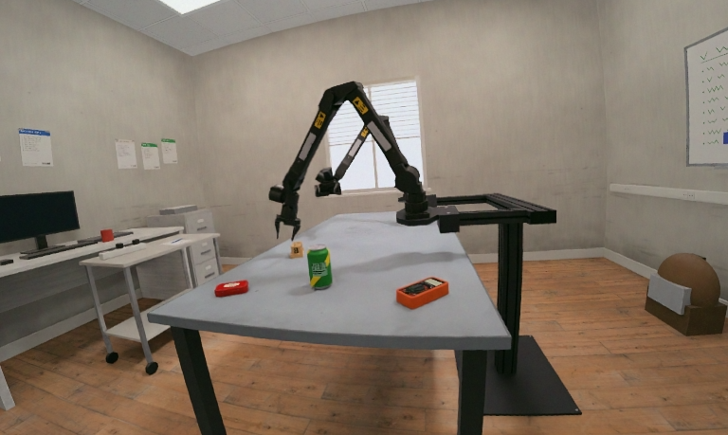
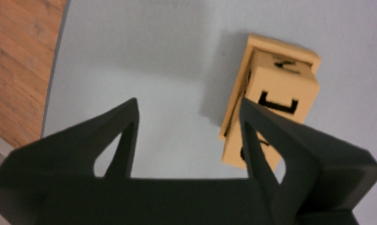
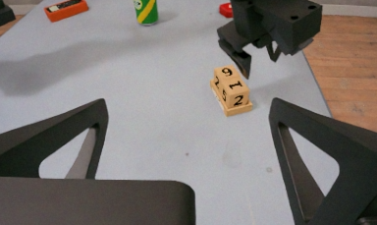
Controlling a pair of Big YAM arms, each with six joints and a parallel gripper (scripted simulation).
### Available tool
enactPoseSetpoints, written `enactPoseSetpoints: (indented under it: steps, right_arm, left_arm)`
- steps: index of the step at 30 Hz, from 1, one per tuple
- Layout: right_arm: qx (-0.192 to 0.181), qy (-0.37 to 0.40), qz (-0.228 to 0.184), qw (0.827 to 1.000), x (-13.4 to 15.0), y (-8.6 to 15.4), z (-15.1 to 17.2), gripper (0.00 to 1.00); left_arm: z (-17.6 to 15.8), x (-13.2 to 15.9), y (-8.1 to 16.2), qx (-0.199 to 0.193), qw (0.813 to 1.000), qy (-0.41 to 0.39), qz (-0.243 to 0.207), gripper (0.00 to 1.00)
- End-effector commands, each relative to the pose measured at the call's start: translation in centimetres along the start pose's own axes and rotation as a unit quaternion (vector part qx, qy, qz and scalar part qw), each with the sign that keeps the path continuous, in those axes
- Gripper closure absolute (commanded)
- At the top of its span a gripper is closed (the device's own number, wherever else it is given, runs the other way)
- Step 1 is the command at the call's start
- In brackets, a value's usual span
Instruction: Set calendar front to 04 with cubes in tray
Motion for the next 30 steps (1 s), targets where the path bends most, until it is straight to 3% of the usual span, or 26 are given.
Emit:
enactPoseSetpoints:
  steps: [1, 11, 17, 19, 23, 27, 30]
  right_arm:
    - [0.005, 0.018, -0.007, 1.0, -1.2, 0.2, -0.9, 0.0]
    - [0.005, 0.018, -0.007, 1.0, -1.2, 0.2, -0.9, 0.0]
    - [0.005, 0.018, -0.007, 1.0, -1.2, 0.2, -0.9, 0.0]
    - [0.005, 0.018, -0.007, 1.0, -1.2, 0.2, -0.9, 0.0]
    - [0.005, 0.018, -0.007, 1.0, -1.2, 0.2, -0.9, 0.0]
    - [0.005, 0.018, -0.007, 1.0, -1.2, 0.2, -0.9, 0.0]
    - [0.005, 0.018, -0.007, 1.0, -1.2, 0.2, -0.9, 0.0]
  left_arm:
    - [2.4, -0.7, 2.1, 0.002, 0.999, -0.039, -0.005, 0.36]
    - [3.4, -0.7, 2.7, 0.001, 0.999, -0.034, -0.008, 0.36]
    - [-1.5, 2.4, 1.1, 0.107, 0.992, -0.067, 0.007, 0.36]
    - [-1.5, 2.4, 1.1, 0.107, 0.992, -0.067, 0.007, 0.36]
    - [-3.0, 3.1, 1.1, 0.143, 0.987, -0.072, 0.006, 0.36]
    - [-3.2, 2.6, 1.3, 0.143, 0.987, -0.07, 0.006, 0.36]
    - [-2.7, 2.1, 0.1, 0.138, 0.988, -0.069, 0.004, 0.36]
Point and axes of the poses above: on each arm, the point where the finger pads meet when closed, its own y axis back along the fingers, its own z axis across the jaws, x = y × z, the point moved 5 cm from there along y, back along the fingers, and after that the axes turned 13 degrees about -y, right-handed, at the moved point
